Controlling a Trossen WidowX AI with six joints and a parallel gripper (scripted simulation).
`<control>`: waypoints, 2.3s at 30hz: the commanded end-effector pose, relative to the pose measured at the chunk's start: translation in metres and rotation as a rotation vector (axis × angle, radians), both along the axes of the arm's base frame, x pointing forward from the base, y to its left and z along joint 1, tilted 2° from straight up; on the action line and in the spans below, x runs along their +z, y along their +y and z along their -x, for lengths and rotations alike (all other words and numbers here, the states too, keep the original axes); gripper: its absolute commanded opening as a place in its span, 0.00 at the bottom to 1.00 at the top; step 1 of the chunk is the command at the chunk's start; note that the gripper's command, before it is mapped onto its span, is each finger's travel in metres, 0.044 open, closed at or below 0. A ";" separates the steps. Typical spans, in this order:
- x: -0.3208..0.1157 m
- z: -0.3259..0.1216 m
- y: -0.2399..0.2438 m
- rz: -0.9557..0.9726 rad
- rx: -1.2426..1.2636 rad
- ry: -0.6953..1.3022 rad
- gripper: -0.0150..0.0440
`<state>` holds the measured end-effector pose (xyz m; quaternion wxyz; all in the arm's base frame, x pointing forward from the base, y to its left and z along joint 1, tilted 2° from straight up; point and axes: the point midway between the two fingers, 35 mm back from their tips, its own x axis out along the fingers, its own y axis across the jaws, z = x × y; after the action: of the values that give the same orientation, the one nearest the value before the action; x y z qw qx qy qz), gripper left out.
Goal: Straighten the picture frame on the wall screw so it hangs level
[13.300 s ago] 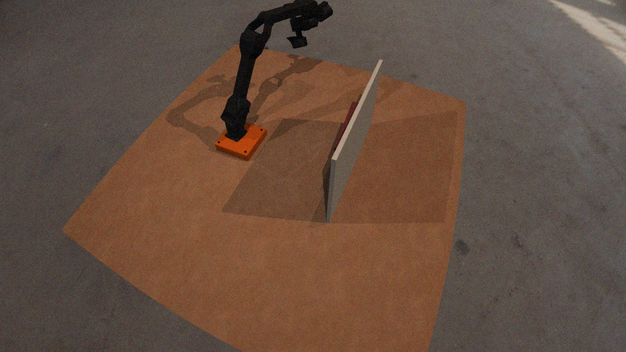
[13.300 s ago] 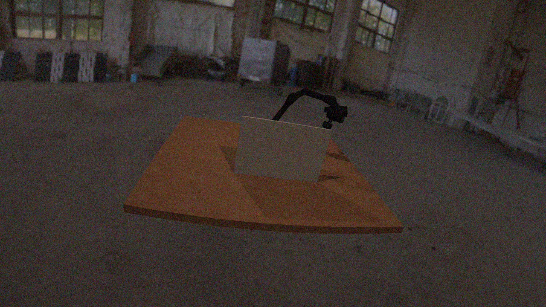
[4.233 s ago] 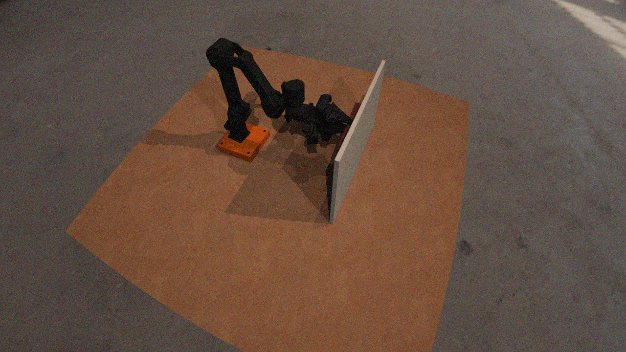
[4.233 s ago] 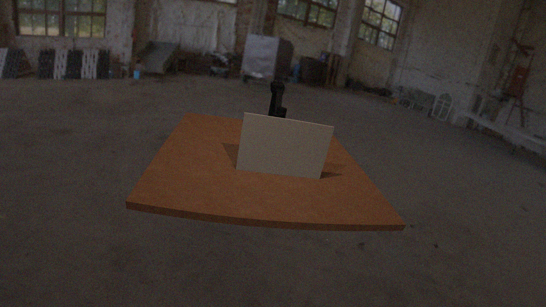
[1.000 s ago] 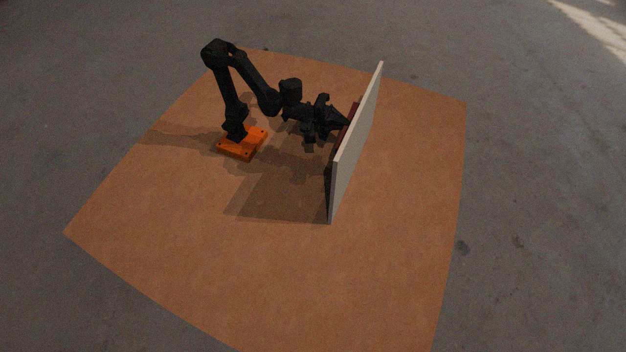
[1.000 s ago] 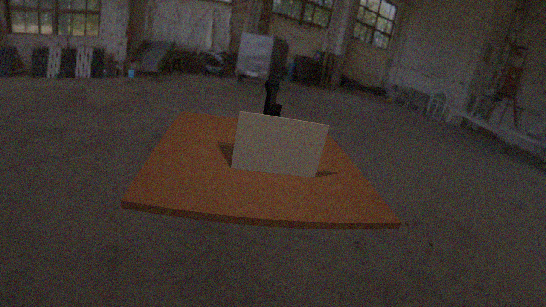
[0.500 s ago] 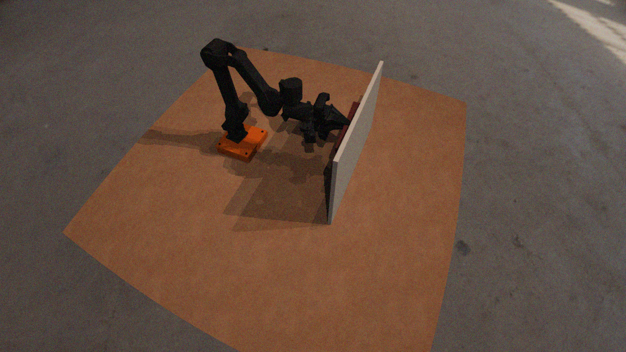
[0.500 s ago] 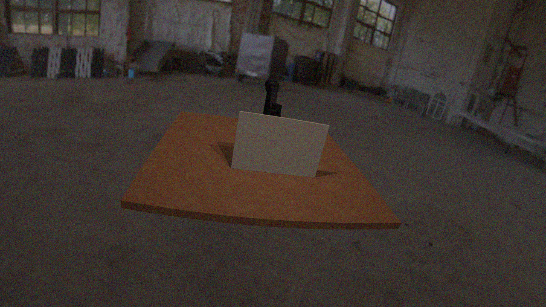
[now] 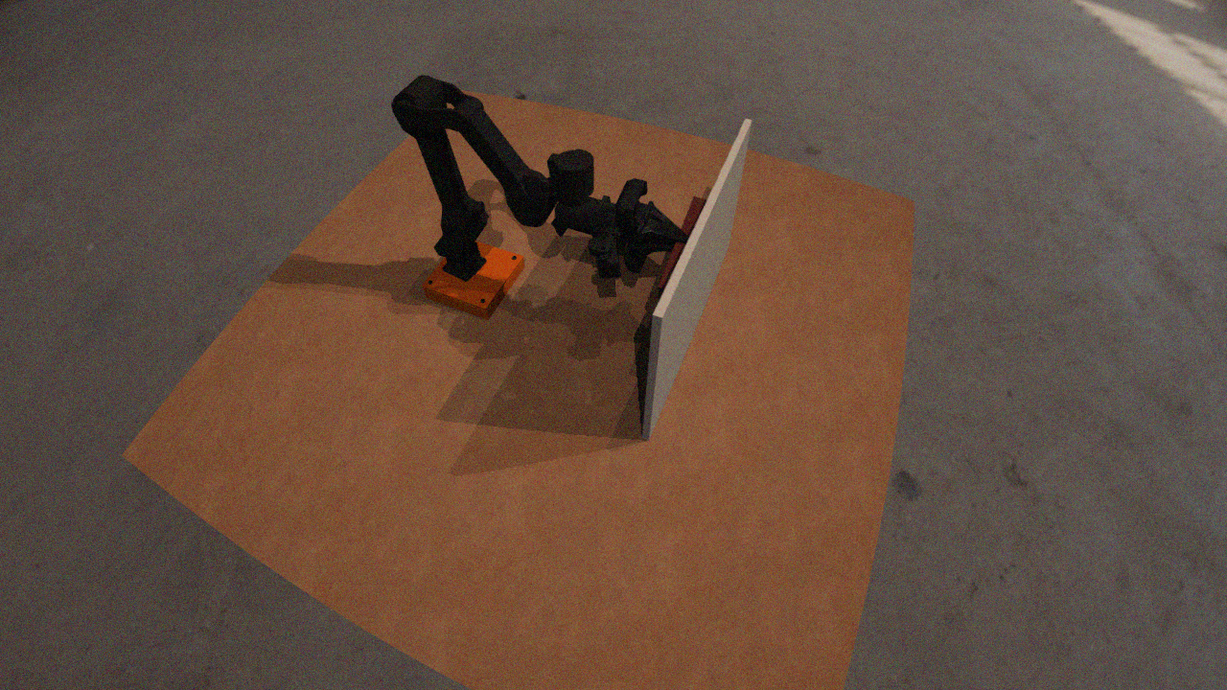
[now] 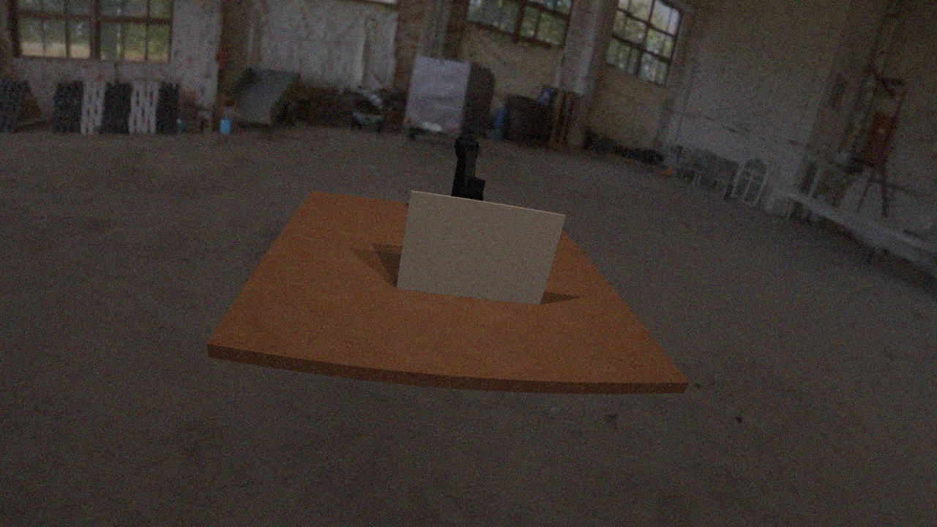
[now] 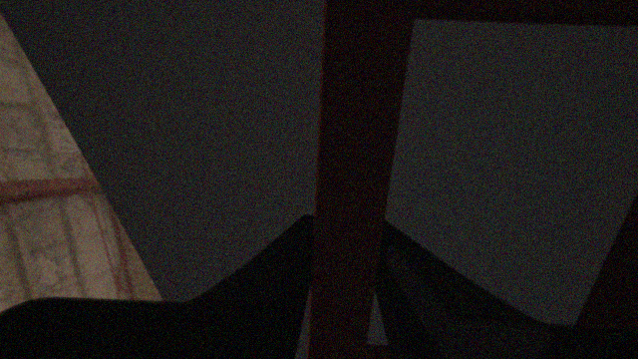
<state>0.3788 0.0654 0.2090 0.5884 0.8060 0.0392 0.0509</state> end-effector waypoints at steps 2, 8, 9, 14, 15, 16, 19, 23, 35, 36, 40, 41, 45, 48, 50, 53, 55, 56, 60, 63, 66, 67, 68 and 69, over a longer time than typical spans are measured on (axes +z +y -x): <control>0.005 -0.001 0.000 -0.008 -0.004 -0.013 0.25; 0.004 -0.001 0.000 -0.008 -0.004 -0.013 0.25; 0.003 -0.001 0.001 -0.008 -0.004 -0.013 0.25; 0.002 -0.001 0.001 -0.009 -0.004 -0.013 0.25; 0.001 -0.001 0.001 -0.009 -0.004 -0.013 0.25; 0.001 -0.001 0.001 -0.009 -0.004 -0.013 0.25; 0.000 -0.001 0.002 -0.009 -0.004 -0.013 0.25; -0.001 -0.001 0.002 -0.009 -0.004 -0.013 0.25; -0.003 -0.001 0.003 -0.002 0.000 -0.007 0.25; -0.003 -0.001 0.003 -0.002 0.000 -0.007 0.25; -0.005 -0.001 0.003 0.003 0.000 -0.004 0.25; -0.005 -0.001 0.003 0.004 0.000 -0.004 0.25; -0.005 -0.001 0.003 0.046 -0.002 -0.009 0.25; -0.005 -0.001 0.004 0.059 -0.003 -0.010 0.25; -0.005 -0.001 0.004 0.067 -0.003 -0.011 0.25; -0.005 -0.001 0.004 0.082 -0.004 -0.013 0.25; -0.005 -0.001 0.004 0.092 -0.005 -0.014 0.25; -0.005 -0.001 0.004 0.098 -0.005 -0.015 0.25; -0.004 -0.001 0.004 0.119 -0.006 -0.017 0.25; -0.004 -0.001 0.004 0.134 -0.007 -0.019 0.25; -0.004 -0.001 0.004 0.150 -0.007 -0.021 0.25; -0.004 -0.001 0.004 0.155 -0.008 -0.022 0.25; -0.004 -0.001 0.004 0.161 -0.008 -0.022 0.25; -0.004 -0.001 0.004 0.165 -0.008 -0.023 0.25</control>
<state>0.3798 0.0695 0.2047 0.6444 0.7620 0.0339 0.0541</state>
